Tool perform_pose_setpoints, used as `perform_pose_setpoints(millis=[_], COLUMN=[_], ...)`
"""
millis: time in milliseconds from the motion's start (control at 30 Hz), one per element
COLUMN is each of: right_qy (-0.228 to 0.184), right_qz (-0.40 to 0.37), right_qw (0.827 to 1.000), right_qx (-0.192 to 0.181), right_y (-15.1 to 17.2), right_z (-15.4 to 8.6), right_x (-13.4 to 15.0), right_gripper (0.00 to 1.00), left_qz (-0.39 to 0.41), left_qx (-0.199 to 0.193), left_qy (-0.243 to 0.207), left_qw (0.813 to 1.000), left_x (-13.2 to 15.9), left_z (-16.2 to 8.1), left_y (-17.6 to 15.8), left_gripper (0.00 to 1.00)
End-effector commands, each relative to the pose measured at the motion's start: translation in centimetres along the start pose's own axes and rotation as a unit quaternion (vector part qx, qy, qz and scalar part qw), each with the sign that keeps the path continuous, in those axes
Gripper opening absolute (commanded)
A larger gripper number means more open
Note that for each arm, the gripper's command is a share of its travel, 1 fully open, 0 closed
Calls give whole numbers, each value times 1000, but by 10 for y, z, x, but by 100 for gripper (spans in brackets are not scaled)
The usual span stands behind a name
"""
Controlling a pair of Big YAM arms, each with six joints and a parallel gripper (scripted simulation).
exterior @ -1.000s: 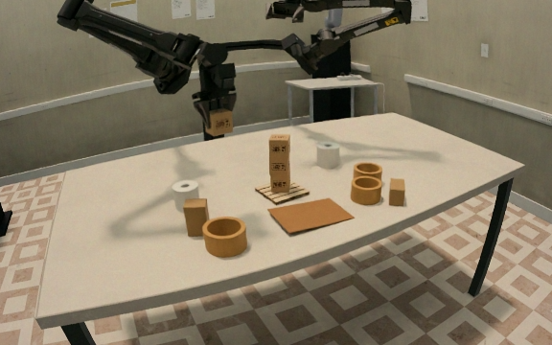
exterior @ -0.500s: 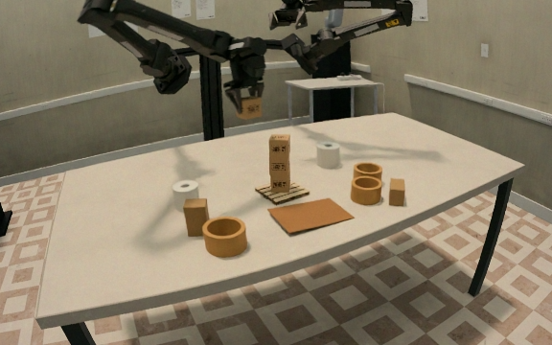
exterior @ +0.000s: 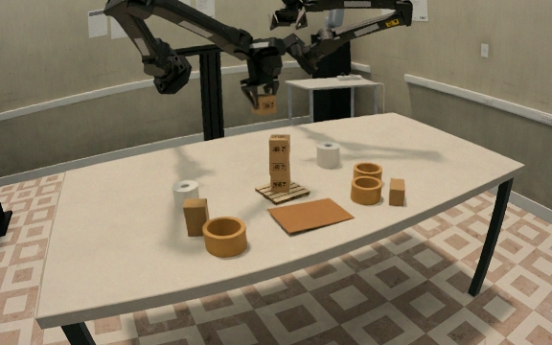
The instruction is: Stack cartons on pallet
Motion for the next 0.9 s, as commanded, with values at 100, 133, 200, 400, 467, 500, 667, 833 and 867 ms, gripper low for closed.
perform_pose_setpoints(millis=[100, 133, 200, 400, 467, 500, 667, 833, 867], right_qy=[-1, 1, 2, 5, 4, 4, -1, -6, -7], right_qz=[27, 27, 40, 107, 159, 182, 252, 337, 350], right_qw=[1000, 1000, 999, 994, 987, 983, 967, 939, 934], right_qx=[2, 2, 2, 14, 24, 30, 46, 72, 74], right_y=[0, 1, 2, 4, 5, 6, 8, 11, 12], right_z=[8, 10, 11, 14, 16, 16, 19, 22, 23], right_x=[-41, -41, -44, -42, -47, -50, -59, -73, -76], right_gripper=[50, 50, 50, 50, 50, 50, 50, 50, 50], left_qz=[-7, -7, -7, -8, -8, -8, -8, -8, -8], left_qx=[-1, -1, -1, 0, 0, 0, 0, 0, 0], left_qy=[-1, -1, -1, -2, -2, -2, -2, -2, -2], left_qw=[1000, 1000, 1000, 1000, 1000, 1000, 1000, 1000, 1000], left_x=[-7, -7, -7, -8, -8, -8, -8, -8, -8], left_z=[-1, -1, -1, -1, -1, -1, -1, -1, -1], left_y=[1, 1, 1, 1, 1, 1, 1, 1, 1], left_gripper=[100, 100, 100, 100, 100, 100, 100, 100, 100])
Point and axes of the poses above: on each arm, the point where the finger pads meet when closed, its own z axis out along the fingers, its own y axis across the jaws, x = y × z, the point moved 5 cm from there along -z, back along the fingers, and after that the axes turned 5 degrees about z, right-handed, at the moved point
